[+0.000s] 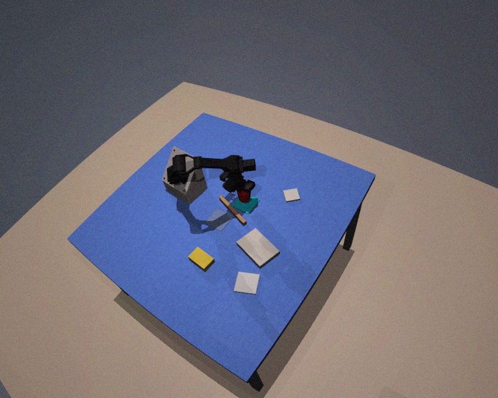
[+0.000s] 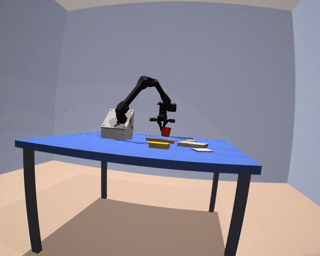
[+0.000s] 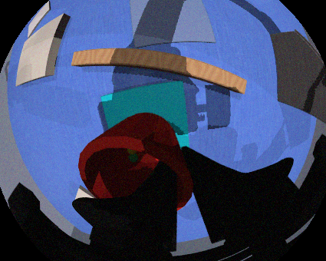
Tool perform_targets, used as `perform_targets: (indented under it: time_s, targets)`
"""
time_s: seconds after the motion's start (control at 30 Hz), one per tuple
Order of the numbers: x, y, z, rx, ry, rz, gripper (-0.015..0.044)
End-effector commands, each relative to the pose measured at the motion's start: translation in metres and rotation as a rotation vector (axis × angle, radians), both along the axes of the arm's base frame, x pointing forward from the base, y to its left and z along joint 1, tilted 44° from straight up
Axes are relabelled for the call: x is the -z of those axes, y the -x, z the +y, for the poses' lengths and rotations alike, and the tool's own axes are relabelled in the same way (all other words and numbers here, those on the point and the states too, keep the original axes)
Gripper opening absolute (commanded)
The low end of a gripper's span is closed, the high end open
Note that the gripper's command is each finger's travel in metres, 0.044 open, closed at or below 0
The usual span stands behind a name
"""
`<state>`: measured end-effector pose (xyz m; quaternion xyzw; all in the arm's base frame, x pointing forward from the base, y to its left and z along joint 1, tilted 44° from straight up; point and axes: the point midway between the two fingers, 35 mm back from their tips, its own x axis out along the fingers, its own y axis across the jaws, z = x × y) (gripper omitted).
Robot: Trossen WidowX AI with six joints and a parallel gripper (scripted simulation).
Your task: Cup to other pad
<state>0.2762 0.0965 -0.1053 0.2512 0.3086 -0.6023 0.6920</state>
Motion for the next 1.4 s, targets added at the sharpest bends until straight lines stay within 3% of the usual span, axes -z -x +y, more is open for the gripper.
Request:
perform_targets:
  time_s: [0.0, 0.93, 1.1, 1.37]
  targets:
    - [0.006, 0.0, -0.007, -0.003, 0.009, 0.005, 0.0]
    - [0.021, -0.001, -0.019, 0.002, 0.004, 0.002, 0.0]
    - [0.021, -0.001, -0.019, 0.002, 0.004, 0.002, 0.0128]
    - [0.019, -0.001, -0.017, 0.001, 0.004, 0.002, 0.0128]
